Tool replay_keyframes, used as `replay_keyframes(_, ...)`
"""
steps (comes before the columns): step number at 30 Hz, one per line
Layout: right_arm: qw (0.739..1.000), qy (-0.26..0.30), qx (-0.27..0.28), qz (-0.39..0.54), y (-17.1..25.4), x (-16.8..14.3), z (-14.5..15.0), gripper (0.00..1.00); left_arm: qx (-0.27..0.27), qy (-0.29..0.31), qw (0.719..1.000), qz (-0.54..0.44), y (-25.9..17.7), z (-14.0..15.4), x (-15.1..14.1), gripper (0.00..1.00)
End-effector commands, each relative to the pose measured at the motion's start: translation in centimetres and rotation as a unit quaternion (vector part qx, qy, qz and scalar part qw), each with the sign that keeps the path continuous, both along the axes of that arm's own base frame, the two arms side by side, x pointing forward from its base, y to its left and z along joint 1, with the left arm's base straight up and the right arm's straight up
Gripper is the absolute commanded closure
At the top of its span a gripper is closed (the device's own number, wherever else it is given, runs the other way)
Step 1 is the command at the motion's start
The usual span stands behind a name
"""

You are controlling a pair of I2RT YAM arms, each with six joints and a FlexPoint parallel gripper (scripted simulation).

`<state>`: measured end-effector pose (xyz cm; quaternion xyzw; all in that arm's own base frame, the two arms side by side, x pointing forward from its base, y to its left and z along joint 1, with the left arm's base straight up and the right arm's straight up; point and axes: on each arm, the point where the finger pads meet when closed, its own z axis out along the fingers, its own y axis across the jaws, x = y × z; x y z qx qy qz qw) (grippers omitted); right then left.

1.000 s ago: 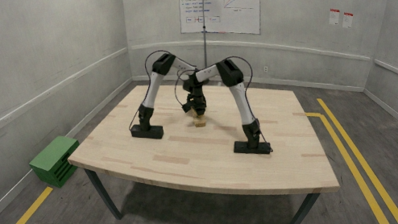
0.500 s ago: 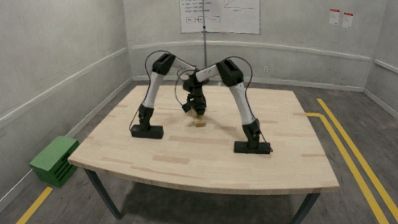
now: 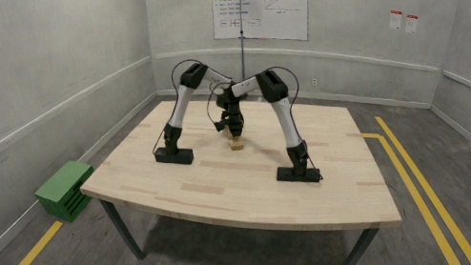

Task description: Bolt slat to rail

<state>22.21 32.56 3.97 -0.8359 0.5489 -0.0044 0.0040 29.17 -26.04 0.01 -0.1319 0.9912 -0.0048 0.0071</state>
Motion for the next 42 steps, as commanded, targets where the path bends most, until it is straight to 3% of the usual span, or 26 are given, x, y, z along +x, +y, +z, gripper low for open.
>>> replay_keyframes(1,0.995,-0.005,0.012,-0.097,0.4,0.4,0.43,0.89,-0.007,-0.006,1.0,0.0,-0.37,0.53,0.17,0.33)
replay_keyframes(9,0.967,-0.002,0.014,-0.254,0.4,0.41,0.43,0.89,-0.007,-0.006,1.0,0.0,-0.37,0.53,0.17,0.33)
replay_keyframes(12,0.962,-0.002,0.014,-0.273,0.4,0.41,0.43,0.89,-0.007,-0.006,1.0,0.0,-0.37,0.53,0.17,0.33)
replay_keyframes(19,0.914,0.001,0.015,-0.404,0.4,0.41,0.42,0.89,-0.007,-0.006,1.0,0.0,-0.37,0.53,0.17,0.33)
replay_keyframes(26,0.849,0.003,0.015,-0.528,0.39,0.41,0.42,0.89,-0.007,-0.006,1.0,0.0,-0.37,0.53,0.17,0.33)
replay_keyframes(28,0.849,0.003,0.015,-0.528,0.39,0.41,0.42,0.89,-0.007,-0.006,1.0,0.0,-0.37,0.53,0.17,0.33)
replay_keyframes(42,0.671,0.006,0.014,-0.742,0.39,0.41,0.4,0.89,-0.007,-0.006,1.0,0.0,-0.37,0.53,0.17,0.33)
